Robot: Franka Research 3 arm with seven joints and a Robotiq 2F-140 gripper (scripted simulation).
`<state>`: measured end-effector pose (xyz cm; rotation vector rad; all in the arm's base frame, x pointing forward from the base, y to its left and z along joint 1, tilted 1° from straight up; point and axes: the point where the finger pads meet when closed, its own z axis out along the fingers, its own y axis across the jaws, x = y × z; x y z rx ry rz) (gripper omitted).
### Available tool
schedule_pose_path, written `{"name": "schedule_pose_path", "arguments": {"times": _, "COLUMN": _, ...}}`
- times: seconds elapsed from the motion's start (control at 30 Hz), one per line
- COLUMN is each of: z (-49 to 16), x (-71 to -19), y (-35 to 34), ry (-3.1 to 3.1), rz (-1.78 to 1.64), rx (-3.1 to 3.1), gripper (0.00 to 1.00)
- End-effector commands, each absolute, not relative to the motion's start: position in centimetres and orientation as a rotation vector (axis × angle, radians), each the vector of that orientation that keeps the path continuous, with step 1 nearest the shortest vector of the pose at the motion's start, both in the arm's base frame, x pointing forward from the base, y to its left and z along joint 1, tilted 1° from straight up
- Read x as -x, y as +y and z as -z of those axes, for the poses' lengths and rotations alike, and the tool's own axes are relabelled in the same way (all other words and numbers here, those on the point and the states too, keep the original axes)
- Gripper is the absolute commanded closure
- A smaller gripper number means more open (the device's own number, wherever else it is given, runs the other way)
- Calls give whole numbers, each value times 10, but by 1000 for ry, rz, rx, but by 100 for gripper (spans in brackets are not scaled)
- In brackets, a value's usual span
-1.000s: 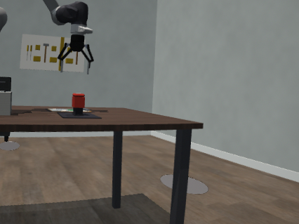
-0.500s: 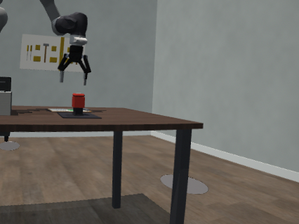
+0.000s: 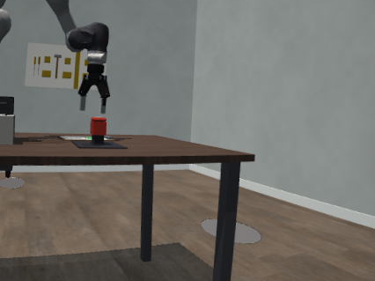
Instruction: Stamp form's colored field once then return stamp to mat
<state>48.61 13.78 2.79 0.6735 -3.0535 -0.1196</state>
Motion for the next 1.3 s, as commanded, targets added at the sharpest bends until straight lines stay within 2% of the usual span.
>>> {"name": "schedule_pose_path", "arguments": {"times": 0.0, "z": -27, "x": -488, "y": 137, "ry": -3119, "rz": 28, "rx": -252, "gripper": 0}}
{"name": "schedule_pose_path", "arguments": {"times": 1.27, "z": -28, "x": -488, "y": 137, "ry": -3122, "rz": 11, "rx": -198, "gripper": 0}}
